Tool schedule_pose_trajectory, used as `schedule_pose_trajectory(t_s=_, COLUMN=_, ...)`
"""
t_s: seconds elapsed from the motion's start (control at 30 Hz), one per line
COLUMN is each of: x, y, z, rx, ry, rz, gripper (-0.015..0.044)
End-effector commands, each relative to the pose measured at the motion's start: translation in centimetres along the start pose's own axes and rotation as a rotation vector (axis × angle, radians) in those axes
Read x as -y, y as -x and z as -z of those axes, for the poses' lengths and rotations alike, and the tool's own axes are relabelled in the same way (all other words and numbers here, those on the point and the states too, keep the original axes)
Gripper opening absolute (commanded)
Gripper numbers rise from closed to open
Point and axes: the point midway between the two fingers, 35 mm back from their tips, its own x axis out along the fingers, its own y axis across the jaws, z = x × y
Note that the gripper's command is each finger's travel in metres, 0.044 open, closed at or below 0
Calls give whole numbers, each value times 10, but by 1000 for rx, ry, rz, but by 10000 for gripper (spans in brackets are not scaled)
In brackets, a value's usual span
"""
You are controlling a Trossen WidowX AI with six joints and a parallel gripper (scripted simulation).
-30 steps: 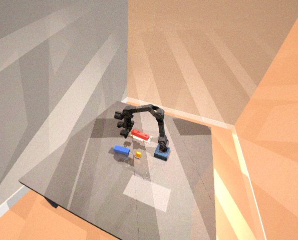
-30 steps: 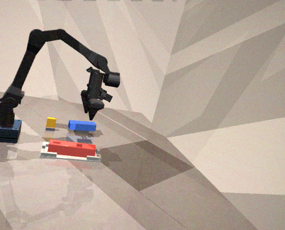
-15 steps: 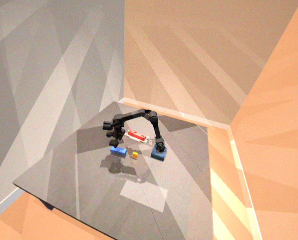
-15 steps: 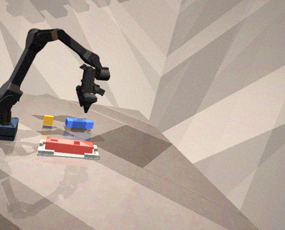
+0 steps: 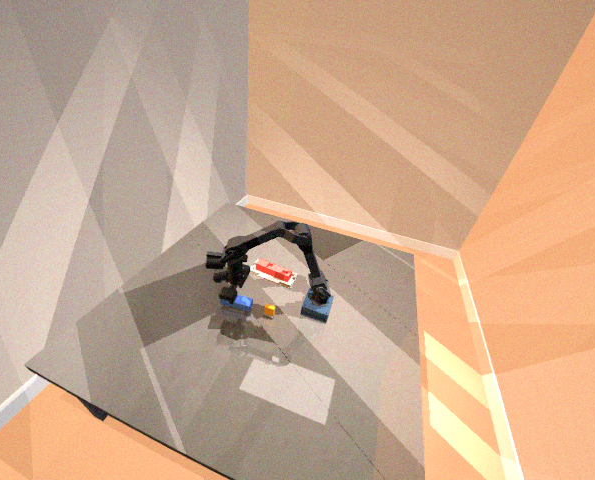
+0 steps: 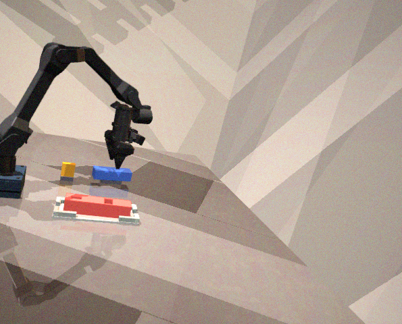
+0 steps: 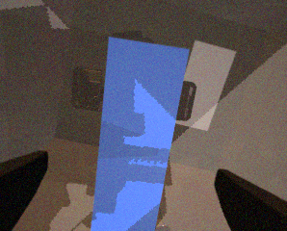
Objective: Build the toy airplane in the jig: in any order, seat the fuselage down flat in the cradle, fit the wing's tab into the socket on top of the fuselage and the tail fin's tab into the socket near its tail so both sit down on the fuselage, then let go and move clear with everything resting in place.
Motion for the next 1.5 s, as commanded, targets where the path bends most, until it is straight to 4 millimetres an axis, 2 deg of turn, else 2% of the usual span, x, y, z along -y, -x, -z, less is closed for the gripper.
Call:
schedule_pose_trajectory(t_s=0.0, x=0, y=-7, z=1, rx=-6, ry=-5, rz=0, gripper=440)
schedule_pose_trajectory(t_s=0.9, x=0, y=-49, z=1, rx=-6, ry=-5, rz=0, gripper=440)
schedule_pose_trajectory(t_s=1.23, x=0, y=-49, z=1, rx=-6, ry=-5, rz=0, gripper=177)
schedule_pose_trajectory(t_s=1.47, x=0, y=-49, z=1, rx=-6, ry=-5, rz=0, gripper=131)
